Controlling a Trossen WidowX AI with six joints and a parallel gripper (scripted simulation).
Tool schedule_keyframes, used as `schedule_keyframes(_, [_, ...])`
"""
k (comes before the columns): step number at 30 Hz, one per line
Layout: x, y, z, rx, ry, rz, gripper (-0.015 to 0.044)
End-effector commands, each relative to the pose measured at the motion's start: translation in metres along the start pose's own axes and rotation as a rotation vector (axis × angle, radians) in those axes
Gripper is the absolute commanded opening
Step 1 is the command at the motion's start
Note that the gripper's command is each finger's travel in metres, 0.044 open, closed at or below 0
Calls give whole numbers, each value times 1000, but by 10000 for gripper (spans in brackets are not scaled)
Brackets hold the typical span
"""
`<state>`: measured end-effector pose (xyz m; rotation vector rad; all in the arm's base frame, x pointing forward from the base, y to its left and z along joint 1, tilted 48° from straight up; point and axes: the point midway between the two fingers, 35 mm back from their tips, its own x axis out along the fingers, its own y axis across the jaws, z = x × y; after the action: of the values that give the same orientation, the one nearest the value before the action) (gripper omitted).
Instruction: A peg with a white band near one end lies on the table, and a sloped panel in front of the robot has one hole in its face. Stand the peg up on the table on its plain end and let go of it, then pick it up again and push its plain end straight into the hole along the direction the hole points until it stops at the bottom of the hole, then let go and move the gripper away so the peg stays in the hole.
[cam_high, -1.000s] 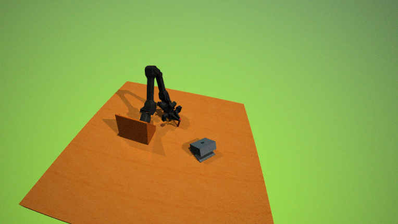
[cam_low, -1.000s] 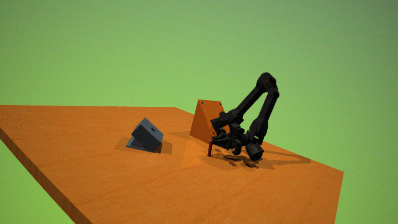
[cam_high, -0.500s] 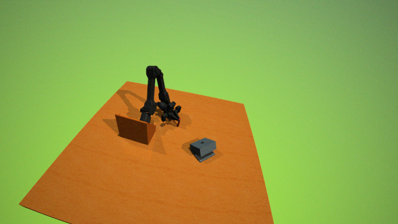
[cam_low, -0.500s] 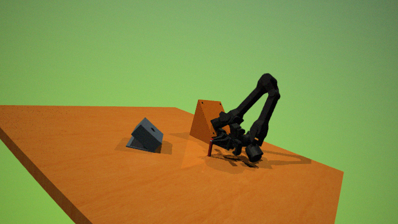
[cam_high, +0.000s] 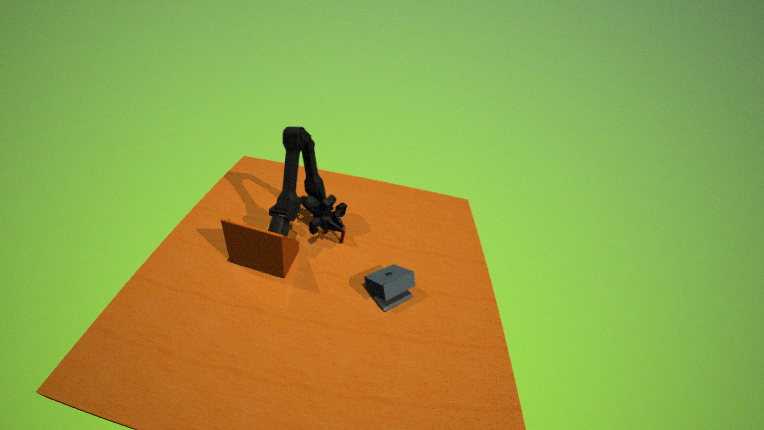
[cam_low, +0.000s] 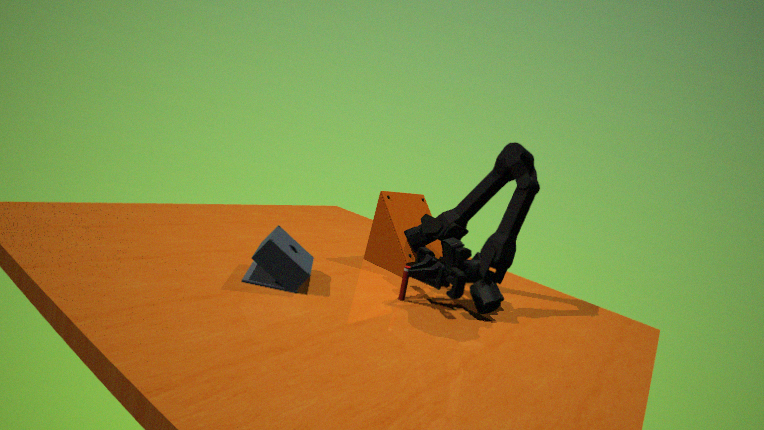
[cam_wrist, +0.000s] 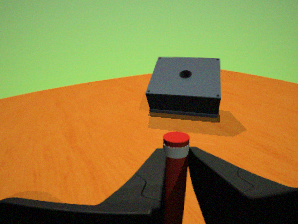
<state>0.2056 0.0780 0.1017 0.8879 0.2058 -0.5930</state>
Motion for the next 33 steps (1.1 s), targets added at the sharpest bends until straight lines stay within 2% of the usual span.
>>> schedule_keyframes(1, [0, 0, 0, -1, 0, 0, 108])
schedule_keyframes(2, [0, 0, 0, -1, 0, 0, 130])
schedule_keyframes(33, [0, 0, 0, -1, 0, 0, 130])
